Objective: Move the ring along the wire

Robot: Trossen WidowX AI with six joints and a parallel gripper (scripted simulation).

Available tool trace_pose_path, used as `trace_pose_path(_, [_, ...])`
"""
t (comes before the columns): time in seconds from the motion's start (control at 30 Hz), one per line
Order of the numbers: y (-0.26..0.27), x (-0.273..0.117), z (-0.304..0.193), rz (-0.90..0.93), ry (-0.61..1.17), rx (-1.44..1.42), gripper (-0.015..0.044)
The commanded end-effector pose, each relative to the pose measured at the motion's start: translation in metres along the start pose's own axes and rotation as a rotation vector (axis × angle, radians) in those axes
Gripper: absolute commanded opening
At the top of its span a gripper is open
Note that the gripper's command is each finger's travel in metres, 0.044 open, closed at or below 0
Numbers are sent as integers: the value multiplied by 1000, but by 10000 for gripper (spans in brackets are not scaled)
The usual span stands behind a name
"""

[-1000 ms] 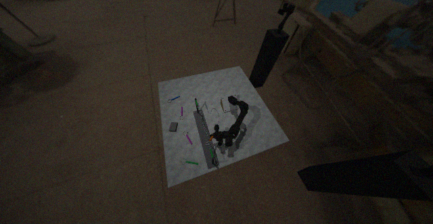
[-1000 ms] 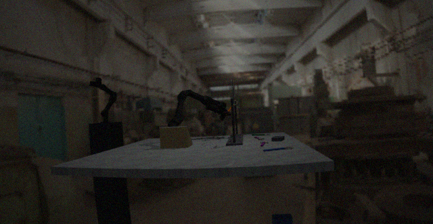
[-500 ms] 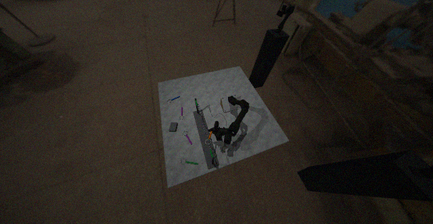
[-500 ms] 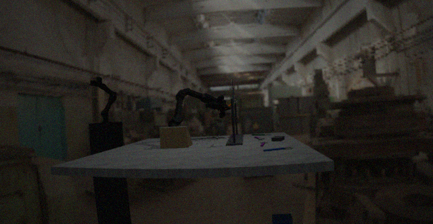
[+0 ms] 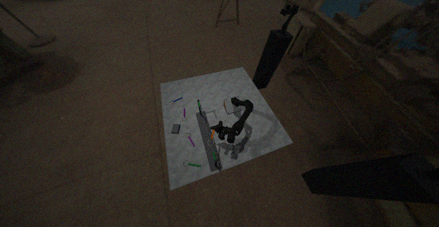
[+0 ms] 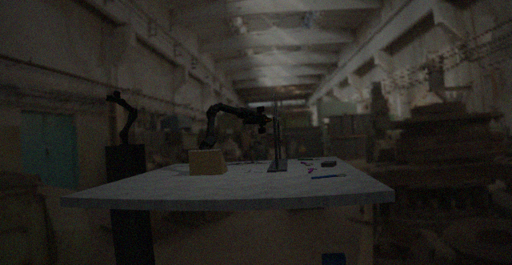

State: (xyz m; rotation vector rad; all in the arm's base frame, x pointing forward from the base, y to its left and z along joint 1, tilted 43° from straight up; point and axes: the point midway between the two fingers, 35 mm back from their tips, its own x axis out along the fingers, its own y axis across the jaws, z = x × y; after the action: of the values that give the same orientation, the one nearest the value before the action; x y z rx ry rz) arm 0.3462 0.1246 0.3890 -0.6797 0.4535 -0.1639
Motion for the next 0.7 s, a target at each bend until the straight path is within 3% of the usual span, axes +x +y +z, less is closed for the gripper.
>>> trace_pose_path(0.0, [-17, 0, 0, -53, 1, -79, -150])
trace_pose_path(0.67, [-70, -9, 14, -226, 2, -397, -150])
